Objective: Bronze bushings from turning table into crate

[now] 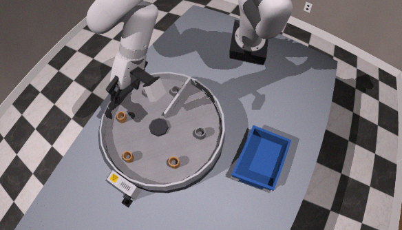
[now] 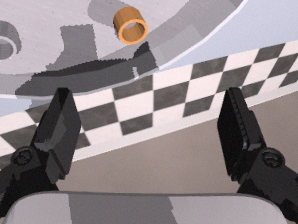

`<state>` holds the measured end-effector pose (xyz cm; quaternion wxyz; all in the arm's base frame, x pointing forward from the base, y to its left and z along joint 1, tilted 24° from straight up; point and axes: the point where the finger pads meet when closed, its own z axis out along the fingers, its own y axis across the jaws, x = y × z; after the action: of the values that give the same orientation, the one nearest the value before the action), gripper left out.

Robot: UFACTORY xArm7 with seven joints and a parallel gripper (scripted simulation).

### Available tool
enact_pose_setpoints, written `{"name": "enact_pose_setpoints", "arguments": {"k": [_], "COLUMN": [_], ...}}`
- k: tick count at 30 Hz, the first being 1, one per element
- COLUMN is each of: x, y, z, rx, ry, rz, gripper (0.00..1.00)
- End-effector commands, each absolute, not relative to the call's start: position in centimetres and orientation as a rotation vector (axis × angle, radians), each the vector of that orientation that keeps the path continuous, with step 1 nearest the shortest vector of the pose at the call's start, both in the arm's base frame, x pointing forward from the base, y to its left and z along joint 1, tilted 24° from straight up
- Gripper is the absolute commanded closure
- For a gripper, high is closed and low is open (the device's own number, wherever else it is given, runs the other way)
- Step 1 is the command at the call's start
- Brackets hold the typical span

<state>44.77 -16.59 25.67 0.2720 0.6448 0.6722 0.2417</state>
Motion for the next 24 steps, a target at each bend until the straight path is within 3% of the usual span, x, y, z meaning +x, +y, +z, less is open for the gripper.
{"name": "enact_pose_setpoints", "arguments": {"k": [1, 6, 18, 20, 24], "x": [40.6, 37.6, 37.6, 33.9, 33.9], "y": [-15.6, -14.9, -14.9, -14.1, -14.1], "z": [23.8, 22.5, 22.5, 21.2, 21.2], "rx": [1.788, 1.825, 1.825, 1.874, 1.874], "ry": [1.937, 2.020, 2.020, 2.121, 2.121], "rz": [0.616, 0.601, 0.601, 0.579, 0.579], "gripper": [0.00, 0.00, 0.00, 0.00, 0.00]}}
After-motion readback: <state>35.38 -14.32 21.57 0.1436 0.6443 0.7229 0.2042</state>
